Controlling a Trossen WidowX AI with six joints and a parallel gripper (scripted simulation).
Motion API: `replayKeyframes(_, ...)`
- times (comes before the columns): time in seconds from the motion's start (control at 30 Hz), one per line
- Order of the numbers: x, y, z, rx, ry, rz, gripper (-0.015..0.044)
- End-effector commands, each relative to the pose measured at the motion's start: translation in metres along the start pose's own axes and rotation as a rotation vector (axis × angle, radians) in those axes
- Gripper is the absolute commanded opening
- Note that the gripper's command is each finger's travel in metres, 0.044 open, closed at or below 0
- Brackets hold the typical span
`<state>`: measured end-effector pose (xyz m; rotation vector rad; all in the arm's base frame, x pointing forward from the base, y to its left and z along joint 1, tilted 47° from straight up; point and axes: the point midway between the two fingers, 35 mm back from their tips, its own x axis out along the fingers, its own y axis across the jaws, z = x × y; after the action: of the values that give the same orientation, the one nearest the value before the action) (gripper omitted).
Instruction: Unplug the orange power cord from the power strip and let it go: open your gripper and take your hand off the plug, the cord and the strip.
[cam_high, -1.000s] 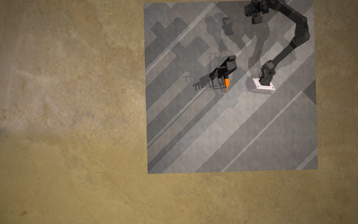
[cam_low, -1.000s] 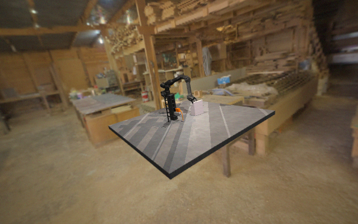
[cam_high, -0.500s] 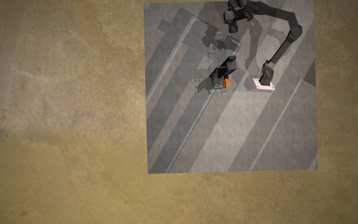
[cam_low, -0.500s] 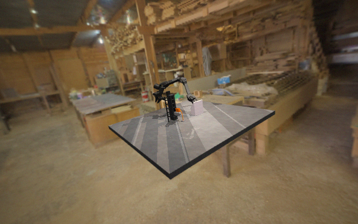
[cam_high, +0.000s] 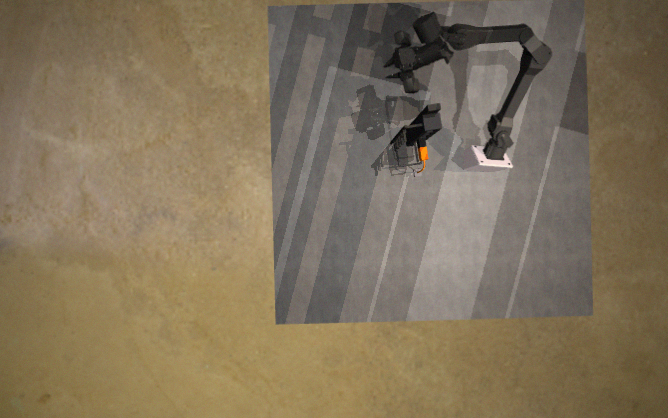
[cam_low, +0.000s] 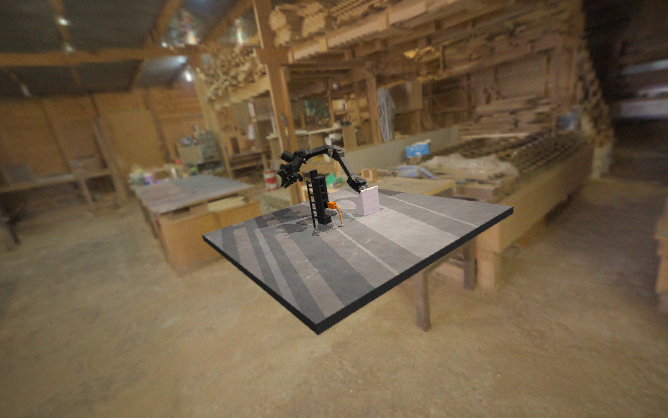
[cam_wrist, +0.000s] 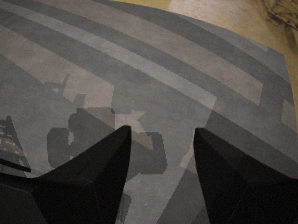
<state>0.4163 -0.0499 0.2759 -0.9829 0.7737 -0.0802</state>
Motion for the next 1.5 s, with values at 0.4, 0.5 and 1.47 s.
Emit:
replayKeyframes(0.4,-0.010,0.207,0.083,-0.153,-0.065,0.370,0.0160)
replayKeyframes(0.5,-0.013,0.237,0.075,-0.298,-0.030,0.420,0.0160)
replayKeyframes(1.47,-0.016,0.342,-0.091,-1.369,0.571,0.703,0.0160)
